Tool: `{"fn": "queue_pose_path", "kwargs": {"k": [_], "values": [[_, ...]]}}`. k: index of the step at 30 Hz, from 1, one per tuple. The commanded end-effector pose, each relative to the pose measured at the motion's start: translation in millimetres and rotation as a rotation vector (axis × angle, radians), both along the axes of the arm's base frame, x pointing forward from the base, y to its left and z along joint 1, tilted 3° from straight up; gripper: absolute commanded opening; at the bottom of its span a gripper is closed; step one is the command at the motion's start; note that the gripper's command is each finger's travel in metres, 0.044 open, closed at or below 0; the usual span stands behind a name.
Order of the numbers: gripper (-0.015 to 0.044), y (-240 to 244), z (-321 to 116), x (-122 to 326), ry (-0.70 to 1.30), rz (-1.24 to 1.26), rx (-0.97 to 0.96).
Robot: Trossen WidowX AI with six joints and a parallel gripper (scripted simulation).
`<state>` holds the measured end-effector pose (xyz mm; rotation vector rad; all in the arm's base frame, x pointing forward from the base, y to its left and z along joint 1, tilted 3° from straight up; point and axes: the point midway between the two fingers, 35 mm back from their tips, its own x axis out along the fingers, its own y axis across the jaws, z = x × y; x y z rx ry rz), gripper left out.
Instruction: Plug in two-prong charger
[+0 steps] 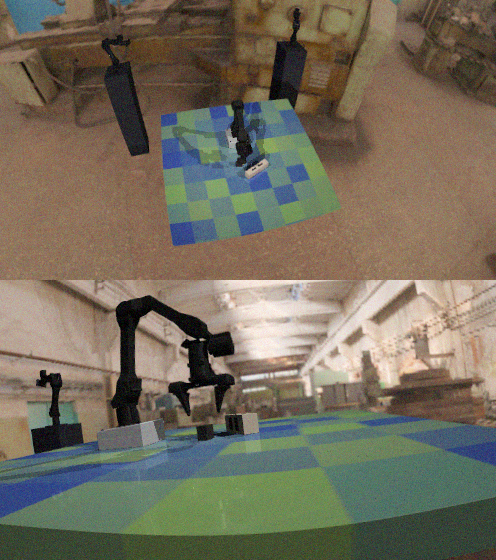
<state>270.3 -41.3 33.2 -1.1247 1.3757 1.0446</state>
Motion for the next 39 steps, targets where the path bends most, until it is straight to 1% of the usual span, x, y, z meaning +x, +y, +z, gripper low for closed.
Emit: {"fn": "queue_pose_path", "kwargs": {"k": [1, 39], "values": [[0.044, -6.6, 0.0, -0.5, 0.007, -0.009, -0.012], [0.044, -7.6, -56.8, -1.8, 0.007, -0.009, -0.012]]}}
